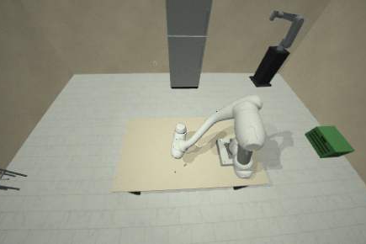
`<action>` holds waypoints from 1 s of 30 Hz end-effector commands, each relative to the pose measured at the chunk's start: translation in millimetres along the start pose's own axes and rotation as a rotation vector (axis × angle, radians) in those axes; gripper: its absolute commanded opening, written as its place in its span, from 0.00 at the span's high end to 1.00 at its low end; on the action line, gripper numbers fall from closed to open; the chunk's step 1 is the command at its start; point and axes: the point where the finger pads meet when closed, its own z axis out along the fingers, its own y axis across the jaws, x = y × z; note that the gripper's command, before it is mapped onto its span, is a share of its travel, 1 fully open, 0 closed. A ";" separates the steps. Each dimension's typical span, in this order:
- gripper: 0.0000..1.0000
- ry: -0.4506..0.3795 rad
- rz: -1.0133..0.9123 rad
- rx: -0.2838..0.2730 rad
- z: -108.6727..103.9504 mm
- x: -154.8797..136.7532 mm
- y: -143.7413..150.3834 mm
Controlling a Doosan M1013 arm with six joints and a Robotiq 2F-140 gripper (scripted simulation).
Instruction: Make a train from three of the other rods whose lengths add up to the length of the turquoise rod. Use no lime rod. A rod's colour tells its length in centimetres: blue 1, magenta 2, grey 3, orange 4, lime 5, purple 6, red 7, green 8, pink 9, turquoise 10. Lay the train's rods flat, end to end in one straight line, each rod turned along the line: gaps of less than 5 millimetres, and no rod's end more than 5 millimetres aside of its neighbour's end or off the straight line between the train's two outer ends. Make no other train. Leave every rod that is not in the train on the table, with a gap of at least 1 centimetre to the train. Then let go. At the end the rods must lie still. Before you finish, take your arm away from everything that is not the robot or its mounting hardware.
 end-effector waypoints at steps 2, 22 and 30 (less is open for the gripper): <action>0.00 0.002 -0.001 0.003 1.1 3.4 -0.5; 0.00 0.003 -0.600 0.003 -2.7 -13.6 38.3; 0.00 0.003 -0.863 0.002 -4.4 -20.2 56.1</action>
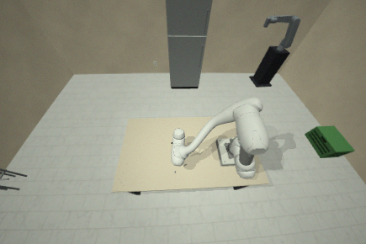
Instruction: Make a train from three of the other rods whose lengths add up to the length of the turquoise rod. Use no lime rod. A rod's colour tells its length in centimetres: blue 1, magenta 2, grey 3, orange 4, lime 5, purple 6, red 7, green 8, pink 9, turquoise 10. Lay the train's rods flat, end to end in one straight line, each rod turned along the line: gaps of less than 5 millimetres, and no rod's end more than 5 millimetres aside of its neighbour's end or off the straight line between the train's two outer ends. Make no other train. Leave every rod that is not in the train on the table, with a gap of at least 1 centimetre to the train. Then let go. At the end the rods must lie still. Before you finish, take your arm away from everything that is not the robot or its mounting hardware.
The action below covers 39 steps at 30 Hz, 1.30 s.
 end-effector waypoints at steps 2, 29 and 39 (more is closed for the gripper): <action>0.00 -0.006 -0.191 -0.005 -2.6 -14.3 3.9; 0.00 -0.008 -1.170 -0.002 -9.8 -76.1 40.9; 0.00 -0.008 -1.519 0.000 -12.4 -97.4 56.3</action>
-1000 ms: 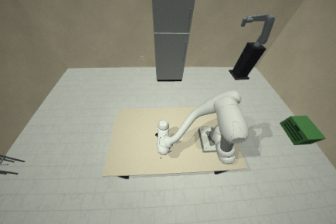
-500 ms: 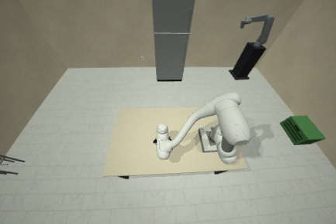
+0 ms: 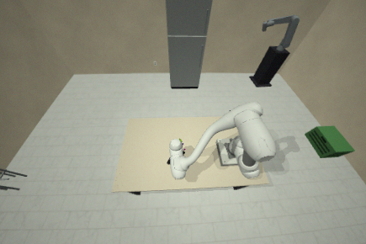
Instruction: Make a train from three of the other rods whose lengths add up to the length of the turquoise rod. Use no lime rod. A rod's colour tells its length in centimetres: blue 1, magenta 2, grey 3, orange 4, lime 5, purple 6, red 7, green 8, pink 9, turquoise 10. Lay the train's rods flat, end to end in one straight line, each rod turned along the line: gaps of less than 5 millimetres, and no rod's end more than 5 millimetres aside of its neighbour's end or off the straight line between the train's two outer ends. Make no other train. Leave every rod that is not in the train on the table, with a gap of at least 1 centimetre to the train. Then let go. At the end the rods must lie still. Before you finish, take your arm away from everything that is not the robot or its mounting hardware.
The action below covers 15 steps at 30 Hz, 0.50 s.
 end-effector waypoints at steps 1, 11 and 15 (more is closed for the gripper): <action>0.00 -0.006 -0.167 0.004 -2.5 -8.0 -11.3; 0.00 -0.005 -0.544 0.005 -5.4 -29.7 -30.1; 0.00 -0.005 -0.665 0.005 -6.3 -37.0 -36.0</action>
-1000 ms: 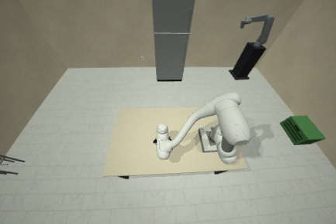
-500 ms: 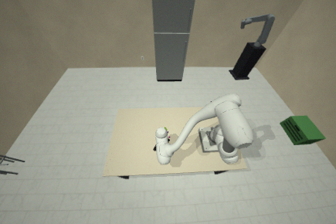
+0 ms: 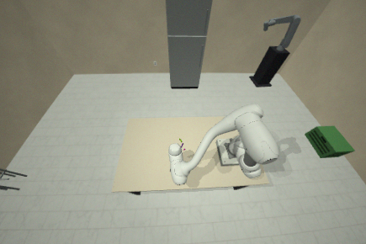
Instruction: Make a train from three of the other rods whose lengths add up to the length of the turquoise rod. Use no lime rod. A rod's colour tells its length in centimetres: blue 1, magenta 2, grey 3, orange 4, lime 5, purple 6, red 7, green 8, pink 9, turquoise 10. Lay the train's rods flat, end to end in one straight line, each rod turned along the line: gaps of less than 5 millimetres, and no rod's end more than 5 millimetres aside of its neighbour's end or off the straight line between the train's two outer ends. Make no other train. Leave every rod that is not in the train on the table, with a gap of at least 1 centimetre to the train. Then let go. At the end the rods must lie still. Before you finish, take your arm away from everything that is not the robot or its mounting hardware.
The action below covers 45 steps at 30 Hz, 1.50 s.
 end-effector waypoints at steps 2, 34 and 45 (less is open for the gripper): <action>0.00 -0.003 -0.205 0.006 -2.9 -3.2 -16.7; 0.85 -0.001 -0.698 0.006 -6.6 -18.2 -52.0; 0.85 -0.001 -0.698 0.006 -6.6 -18.2 -52.0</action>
